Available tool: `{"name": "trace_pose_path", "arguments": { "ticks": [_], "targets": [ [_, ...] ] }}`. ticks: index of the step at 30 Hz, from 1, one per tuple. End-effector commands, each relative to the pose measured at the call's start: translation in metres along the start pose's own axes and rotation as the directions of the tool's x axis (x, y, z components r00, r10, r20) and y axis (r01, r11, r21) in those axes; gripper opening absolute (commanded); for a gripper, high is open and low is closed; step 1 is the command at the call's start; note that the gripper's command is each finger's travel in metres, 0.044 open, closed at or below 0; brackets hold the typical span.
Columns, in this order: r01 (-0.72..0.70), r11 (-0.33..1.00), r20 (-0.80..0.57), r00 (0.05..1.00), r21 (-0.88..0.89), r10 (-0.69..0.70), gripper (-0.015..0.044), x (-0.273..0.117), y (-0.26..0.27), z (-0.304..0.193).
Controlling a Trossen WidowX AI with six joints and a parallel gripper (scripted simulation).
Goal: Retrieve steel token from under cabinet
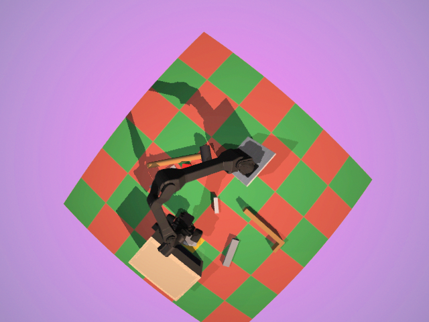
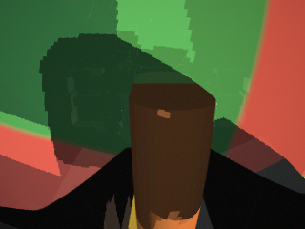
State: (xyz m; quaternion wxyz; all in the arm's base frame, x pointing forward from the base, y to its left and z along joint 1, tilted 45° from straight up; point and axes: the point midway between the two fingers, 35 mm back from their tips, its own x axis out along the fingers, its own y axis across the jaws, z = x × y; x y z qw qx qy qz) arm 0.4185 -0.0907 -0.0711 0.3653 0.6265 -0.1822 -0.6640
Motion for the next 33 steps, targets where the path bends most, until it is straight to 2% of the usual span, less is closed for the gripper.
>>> {"name": "trace_pose_path", "arguments": {
  "ticks": [1,33],
  "targets": [
    [0.014,1.000,-0.002,1.000,-0.007,-0.014,0.0000,0.001,-0.010,0.001],
    [0.014,1.000,-0.001,1.000,-0.008,-0.014,0.0000,0.001,-0.009,0.011]
  ]
}}
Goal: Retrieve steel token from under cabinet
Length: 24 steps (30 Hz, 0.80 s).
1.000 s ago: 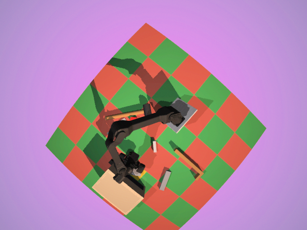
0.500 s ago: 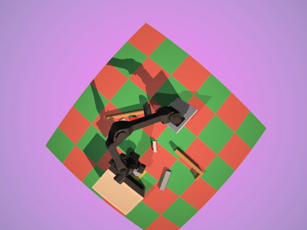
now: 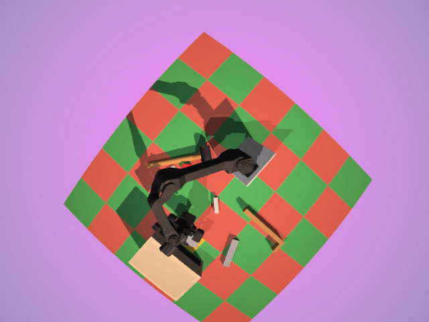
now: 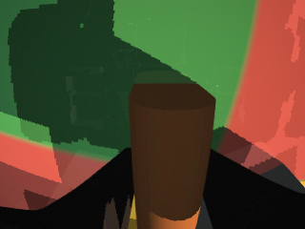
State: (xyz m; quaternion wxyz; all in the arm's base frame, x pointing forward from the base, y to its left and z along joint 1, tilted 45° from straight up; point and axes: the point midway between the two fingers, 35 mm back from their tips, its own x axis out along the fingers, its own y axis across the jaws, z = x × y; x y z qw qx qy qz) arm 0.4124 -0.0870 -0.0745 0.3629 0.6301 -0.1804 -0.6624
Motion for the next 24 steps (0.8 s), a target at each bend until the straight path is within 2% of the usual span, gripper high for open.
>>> {"name": "trace_pose_path", "arguments": {
  "ticks": [1,24],
  "targets": [
    [0.008,1.000,0.006,1.000,-0.012,-0.008,0.0000,0.002,-0.002,0.007],
    [0.008,1.000,0.007,1.000,-0.013,-0.008,0.0000,0.001,0.000,0.028]
  ]
}}
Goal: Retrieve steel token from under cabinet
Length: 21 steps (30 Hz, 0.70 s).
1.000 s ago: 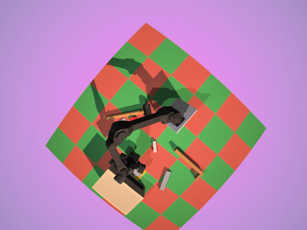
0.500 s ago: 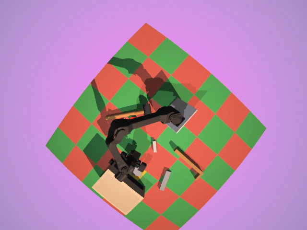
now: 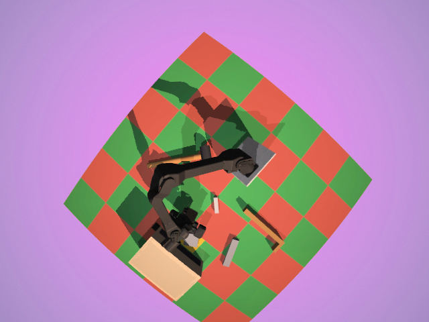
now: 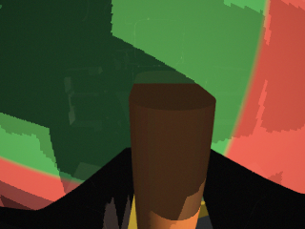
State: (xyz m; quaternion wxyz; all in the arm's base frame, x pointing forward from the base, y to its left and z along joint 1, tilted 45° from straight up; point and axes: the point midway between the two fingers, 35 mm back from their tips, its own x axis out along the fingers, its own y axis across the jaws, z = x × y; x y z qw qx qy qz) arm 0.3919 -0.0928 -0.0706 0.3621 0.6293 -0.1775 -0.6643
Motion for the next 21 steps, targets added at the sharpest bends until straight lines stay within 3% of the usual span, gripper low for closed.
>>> {"name": "trace_pose_path", "arguments": {
  "ticks": [1,21],
  "targets": [
    [0.002,1.000,0.006,1.000,-0.009,-0.002,0.0000,0.001,-0.001,0.007],
    [0.002,1.000,0.007,1.000,-0.009,-0.002,0.0000,0.001,0.001,0.026]
  ]
}}
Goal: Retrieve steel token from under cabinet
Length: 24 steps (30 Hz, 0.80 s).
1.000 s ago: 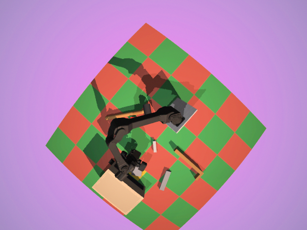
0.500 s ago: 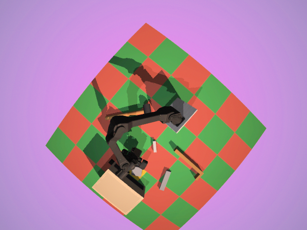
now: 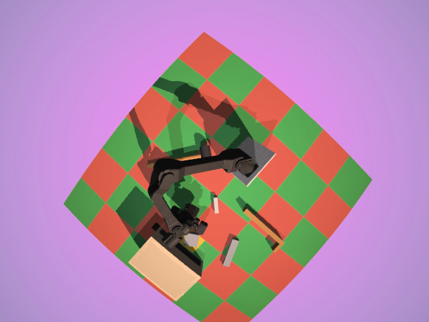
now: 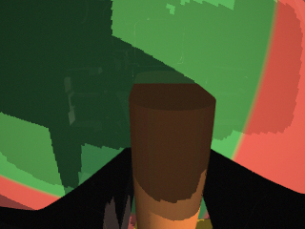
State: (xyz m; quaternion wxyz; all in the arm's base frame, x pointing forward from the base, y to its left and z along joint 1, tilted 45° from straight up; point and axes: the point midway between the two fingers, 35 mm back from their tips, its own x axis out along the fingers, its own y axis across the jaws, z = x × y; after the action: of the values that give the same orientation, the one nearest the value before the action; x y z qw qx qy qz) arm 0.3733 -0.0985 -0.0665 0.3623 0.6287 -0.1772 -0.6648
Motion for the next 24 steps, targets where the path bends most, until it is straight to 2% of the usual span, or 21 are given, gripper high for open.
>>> {"name": "trace_pose_path", "arguments": {
  "ticks": [1,24],
  "targets": [
    [0.002,1.000,0.005,1.000,-0.008,-0.002,0.0000,0.001,-0.001,0.007],
    [0.002,1.000,0.007,1.000,-0.009,-0.002,0.0000,0.001,0.001,0.030]
  ]
}}
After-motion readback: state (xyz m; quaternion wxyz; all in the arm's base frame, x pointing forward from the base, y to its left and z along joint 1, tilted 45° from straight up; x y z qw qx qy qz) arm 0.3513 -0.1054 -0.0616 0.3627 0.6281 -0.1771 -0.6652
